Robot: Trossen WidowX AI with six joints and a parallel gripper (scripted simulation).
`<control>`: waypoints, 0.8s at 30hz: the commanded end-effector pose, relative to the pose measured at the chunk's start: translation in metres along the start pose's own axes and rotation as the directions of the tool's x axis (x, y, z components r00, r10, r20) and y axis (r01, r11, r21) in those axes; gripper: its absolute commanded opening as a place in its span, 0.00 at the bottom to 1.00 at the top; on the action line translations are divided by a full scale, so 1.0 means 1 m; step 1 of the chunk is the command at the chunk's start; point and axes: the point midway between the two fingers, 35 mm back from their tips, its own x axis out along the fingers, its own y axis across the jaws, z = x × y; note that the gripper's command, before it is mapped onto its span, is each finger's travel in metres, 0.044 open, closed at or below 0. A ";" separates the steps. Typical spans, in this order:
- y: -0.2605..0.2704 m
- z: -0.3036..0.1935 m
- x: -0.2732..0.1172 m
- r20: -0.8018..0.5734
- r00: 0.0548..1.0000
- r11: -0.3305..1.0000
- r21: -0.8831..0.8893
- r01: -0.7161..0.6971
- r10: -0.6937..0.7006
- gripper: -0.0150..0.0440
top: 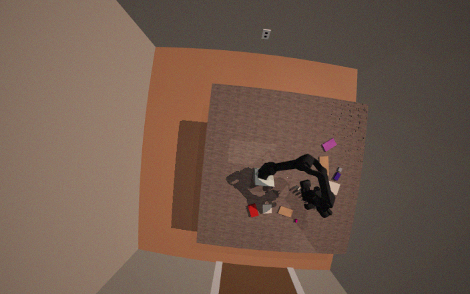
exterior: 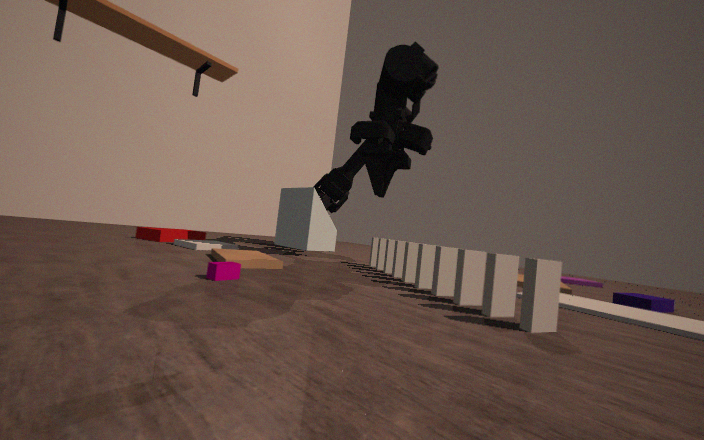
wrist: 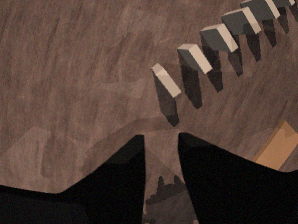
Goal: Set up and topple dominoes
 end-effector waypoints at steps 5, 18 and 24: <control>0.017 -0.009 0.026 0.009 1.000 0.808 -0.590 0.000 0.007 0.25; 0.017 -0.009 0.026 0.009 1.000 0.808 -0.590 0.000 0.007 0.25; 0.017 -0.009 0.026 0.009 1.000 0.808 -0.590 0.000 0.007 0.25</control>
